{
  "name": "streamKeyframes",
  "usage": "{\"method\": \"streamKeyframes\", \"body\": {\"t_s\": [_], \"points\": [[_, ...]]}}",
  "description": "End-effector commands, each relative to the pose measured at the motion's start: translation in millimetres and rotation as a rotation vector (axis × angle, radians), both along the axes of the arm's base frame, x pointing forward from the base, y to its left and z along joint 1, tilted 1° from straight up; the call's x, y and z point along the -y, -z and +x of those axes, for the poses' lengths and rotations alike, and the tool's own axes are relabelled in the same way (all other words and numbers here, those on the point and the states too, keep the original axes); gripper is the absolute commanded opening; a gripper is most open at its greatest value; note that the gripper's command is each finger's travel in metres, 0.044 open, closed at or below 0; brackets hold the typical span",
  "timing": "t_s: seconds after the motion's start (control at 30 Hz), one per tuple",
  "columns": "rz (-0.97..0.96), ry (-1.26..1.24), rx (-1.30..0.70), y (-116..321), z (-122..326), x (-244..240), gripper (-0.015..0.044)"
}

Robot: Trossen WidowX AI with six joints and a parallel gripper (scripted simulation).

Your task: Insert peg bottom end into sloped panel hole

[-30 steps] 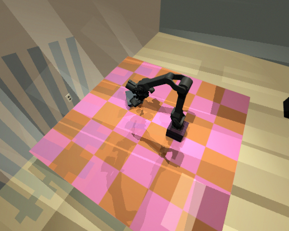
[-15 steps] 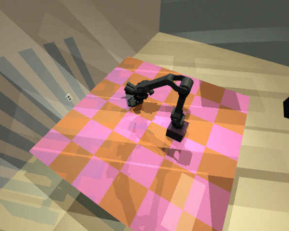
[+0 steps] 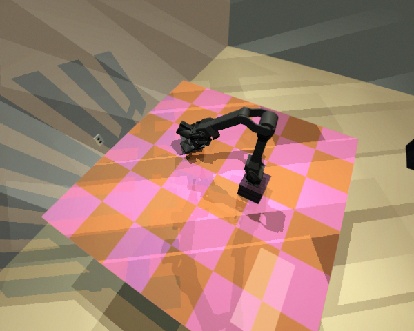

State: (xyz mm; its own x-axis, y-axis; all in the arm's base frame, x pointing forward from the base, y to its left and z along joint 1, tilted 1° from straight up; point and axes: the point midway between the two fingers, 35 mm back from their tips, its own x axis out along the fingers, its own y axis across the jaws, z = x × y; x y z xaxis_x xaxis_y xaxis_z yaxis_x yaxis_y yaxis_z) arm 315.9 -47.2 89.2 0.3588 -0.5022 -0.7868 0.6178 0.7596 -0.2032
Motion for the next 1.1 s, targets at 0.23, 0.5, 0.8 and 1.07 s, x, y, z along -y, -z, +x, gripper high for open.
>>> {"method": "streamKeyframes", "body": {"t_s": [0.23,0.5,0.8,1.07], "points": [[-0.003,0.057,0.097,-6.0,1.9,-9.2,0.0],[0.003,0.094,0.165,-9.8,3.2,-16.6,0.0],[0.008,0.111,0.2,-7.1,8.2,-16.3,0.0],[0.014,0.127,0.232,-0.5,16.3,-12.2,0.0]]}}
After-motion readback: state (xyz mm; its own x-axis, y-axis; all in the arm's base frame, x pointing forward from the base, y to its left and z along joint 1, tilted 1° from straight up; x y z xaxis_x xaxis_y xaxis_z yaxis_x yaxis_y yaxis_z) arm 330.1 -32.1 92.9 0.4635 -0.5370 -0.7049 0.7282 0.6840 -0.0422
